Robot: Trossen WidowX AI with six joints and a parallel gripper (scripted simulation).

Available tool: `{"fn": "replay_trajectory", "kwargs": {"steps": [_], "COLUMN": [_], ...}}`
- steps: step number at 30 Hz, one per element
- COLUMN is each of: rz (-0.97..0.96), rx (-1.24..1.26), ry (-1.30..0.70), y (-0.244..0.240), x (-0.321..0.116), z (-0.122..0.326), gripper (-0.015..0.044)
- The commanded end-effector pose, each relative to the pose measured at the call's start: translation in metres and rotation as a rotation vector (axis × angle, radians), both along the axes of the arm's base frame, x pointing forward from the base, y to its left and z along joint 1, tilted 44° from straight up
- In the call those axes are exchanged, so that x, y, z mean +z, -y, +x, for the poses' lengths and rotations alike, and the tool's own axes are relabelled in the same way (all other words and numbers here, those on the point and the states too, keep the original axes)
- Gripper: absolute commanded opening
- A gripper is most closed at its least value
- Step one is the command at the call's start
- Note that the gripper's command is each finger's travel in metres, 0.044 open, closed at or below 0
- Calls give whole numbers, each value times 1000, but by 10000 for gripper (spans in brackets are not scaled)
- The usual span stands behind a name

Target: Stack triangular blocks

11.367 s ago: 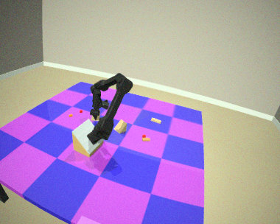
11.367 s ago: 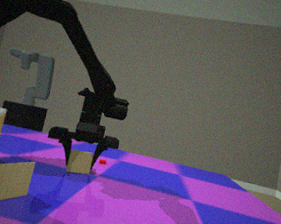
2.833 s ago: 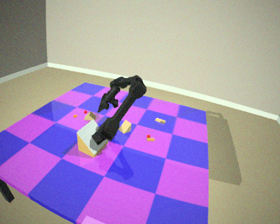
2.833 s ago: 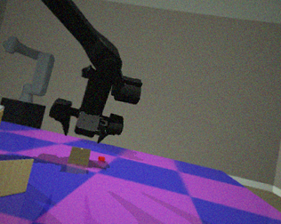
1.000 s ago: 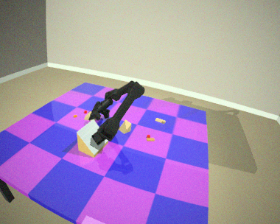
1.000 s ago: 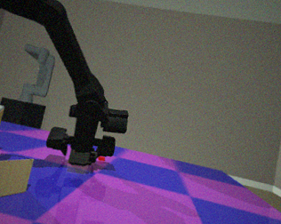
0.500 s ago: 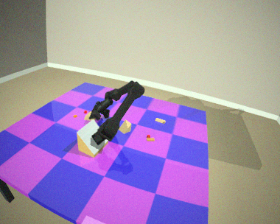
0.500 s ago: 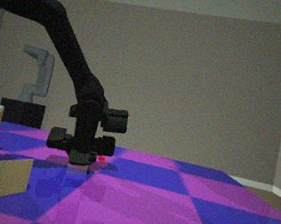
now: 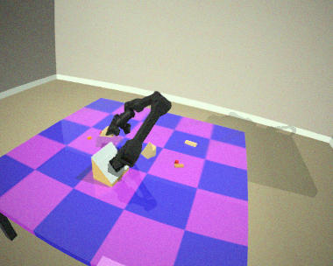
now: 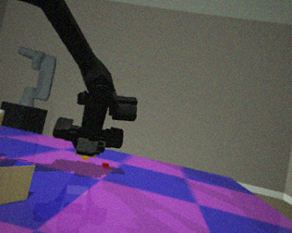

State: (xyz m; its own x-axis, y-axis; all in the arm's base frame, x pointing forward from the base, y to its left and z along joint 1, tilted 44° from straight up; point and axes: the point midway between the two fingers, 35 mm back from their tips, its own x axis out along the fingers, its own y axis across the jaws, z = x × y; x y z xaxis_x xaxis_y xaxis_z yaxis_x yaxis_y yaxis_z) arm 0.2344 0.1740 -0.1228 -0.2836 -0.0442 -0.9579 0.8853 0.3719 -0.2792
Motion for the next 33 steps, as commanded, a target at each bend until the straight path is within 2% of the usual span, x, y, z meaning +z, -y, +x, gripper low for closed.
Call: {"fn": "replay_trajectory", "kwargs": {"steps": [1, 9, 20, 33], "rz": [10, 11, 11, -198], "rx": [-5, -5, -5, 308], "ry": [4, 2, 2, 7], "y": [-18, -39, -40, -41], "x": [17, 42, 42, 32], "z": [1, -4, -5, -12], "gripper": [0, 0, 0, 0]}}
